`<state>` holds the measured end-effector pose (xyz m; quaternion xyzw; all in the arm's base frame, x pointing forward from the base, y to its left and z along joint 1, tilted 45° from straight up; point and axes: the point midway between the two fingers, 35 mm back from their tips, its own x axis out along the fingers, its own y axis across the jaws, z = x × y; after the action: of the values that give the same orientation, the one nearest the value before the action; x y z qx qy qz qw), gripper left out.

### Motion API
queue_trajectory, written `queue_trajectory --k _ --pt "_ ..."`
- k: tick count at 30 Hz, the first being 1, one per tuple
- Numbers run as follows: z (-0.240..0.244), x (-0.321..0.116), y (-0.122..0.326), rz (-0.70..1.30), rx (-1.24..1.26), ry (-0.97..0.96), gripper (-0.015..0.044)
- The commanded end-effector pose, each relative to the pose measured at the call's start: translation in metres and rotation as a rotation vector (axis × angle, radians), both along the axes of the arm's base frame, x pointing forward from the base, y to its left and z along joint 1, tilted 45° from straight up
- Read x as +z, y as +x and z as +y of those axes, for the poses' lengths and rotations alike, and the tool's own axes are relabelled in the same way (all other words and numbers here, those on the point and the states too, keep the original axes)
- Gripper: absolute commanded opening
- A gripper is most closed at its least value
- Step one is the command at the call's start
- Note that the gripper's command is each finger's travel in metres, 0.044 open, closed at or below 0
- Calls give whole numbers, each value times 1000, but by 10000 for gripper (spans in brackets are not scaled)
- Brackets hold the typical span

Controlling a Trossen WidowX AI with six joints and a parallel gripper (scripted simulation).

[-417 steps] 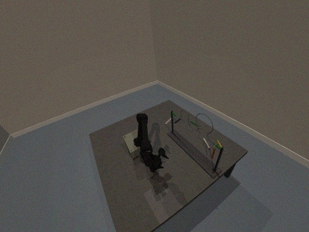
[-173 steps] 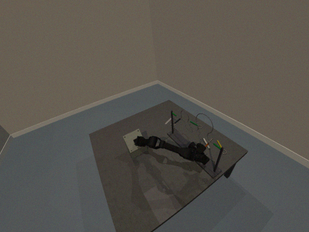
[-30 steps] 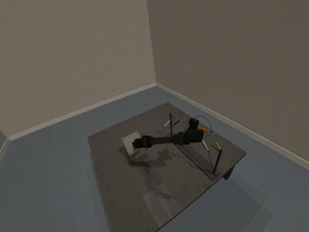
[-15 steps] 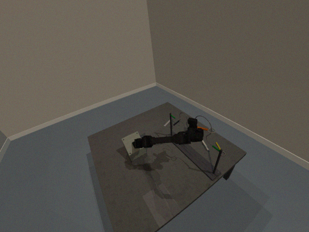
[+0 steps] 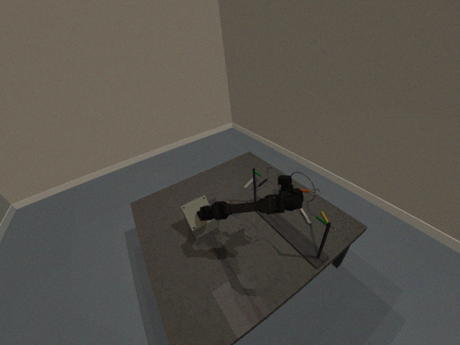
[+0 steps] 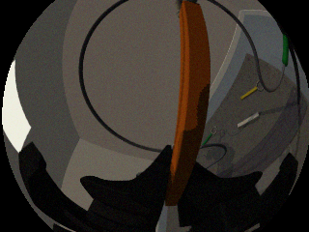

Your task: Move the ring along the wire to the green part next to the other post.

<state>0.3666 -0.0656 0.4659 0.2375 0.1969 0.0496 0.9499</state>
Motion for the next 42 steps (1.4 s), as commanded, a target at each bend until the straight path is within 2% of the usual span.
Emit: queue_trajectory --k 1,42 --pt "-2 -1 0 1 -4 -60 -150" --pt "-21 -5 1 2 -42 -579 -150"
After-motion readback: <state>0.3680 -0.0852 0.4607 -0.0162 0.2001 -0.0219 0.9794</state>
